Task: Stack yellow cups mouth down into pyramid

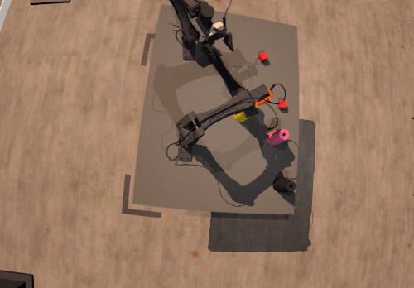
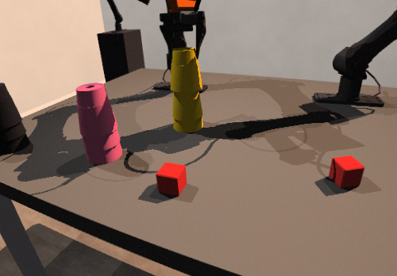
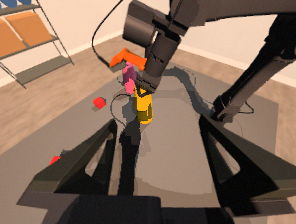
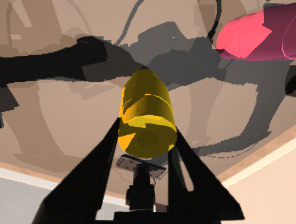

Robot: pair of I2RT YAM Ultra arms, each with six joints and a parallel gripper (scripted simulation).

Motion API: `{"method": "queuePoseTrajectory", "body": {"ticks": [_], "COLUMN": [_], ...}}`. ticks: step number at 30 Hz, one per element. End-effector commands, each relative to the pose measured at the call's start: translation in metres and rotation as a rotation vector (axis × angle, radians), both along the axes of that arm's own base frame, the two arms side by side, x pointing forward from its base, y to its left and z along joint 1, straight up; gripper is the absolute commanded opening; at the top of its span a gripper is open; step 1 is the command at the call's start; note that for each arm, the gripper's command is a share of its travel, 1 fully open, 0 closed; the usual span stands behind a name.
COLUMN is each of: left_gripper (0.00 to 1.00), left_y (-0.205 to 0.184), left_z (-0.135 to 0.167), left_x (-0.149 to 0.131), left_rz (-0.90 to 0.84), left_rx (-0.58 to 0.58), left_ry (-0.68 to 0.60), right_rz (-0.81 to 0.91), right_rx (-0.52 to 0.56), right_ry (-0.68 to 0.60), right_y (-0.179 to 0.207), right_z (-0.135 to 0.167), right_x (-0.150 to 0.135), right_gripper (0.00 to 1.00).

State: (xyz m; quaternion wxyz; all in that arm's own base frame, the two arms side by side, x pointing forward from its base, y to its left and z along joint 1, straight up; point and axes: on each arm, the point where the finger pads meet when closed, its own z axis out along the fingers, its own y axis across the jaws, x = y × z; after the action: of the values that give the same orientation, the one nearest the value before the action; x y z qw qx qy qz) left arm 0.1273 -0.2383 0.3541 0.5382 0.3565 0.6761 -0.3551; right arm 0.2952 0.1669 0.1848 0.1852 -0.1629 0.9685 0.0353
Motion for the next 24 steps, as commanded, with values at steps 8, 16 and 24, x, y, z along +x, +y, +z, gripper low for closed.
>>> {"method": "queuePoseTrajectory", "body": {"ticks": [8,16,24], "left_gripper": [1.00,1.00,1.00], "left_y": [0.003,0.003,0.003], "left_z": [0.009,0.009,0.009], "left_x": [-0.004,-0.004,-0.004], "left_rz": [-0.003,-0.003,-0.003], "left_rx": [-0.038,-0.038,-0.038], "left_ry": [-0.013,-0.013,-0.013], "right_rz": [-0.010,-0.009,-0.002], "right_rx": [-0.021,-0.022,-0.016], "right_ry": [0.023,0.022,0.011], "right_y": [-0.002,-0.002,-0.002], "right_z": [0.028,0.050,0.058], "right_x": [-0.002,-0.002,-0.003], "right_gripper": [0.00,0.00,0.00]}}
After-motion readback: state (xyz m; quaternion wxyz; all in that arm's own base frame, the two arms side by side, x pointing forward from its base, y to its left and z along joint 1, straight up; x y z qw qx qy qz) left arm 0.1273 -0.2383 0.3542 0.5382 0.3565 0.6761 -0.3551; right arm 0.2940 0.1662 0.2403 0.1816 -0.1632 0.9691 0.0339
